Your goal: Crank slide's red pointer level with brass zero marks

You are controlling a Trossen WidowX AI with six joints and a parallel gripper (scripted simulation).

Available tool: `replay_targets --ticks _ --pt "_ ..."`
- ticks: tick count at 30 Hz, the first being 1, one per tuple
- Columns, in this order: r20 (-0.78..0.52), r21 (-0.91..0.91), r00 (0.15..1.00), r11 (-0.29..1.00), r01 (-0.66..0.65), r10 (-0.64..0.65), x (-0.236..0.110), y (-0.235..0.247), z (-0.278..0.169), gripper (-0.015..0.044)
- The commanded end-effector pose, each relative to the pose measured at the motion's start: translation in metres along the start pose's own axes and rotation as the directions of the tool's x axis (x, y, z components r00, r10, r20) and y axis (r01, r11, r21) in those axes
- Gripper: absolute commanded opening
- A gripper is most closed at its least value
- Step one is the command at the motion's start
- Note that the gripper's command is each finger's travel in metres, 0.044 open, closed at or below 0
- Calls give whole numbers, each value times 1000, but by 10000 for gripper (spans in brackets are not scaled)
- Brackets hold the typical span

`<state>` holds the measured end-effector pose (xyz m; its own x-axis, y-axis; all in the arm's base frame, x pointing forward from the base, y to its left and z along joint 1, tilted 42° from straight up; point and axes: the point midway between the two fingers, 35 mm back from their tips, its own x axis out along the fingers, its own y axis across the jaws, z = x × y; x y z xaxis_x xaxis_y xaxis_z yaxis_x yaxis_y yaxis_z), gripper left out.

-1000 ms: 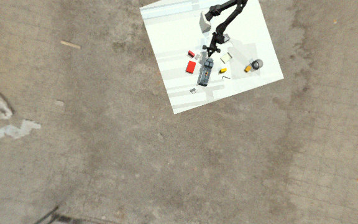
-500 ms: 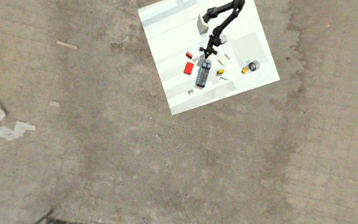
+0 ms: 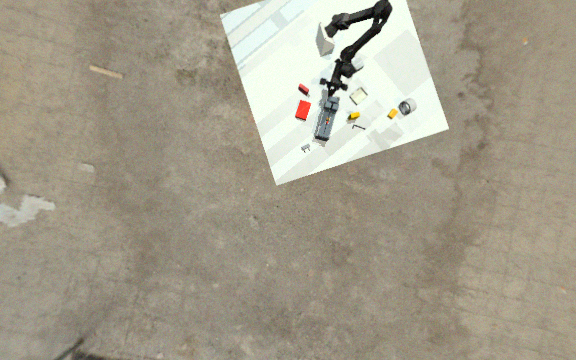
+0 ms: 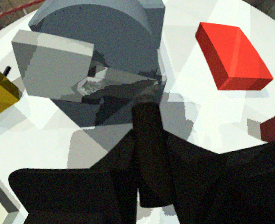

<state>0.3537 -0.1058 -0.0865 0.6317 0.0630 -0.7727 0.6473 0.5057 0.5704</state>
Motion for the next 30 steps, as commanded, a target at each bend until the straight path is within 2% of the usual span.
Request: replay_targets --ticks 1,30 --pt "-4 -2 1000 1000 0 0 6 4 -6 0" --pt "-5 -1 1000 1000 -1 1 14 23 -14 0"
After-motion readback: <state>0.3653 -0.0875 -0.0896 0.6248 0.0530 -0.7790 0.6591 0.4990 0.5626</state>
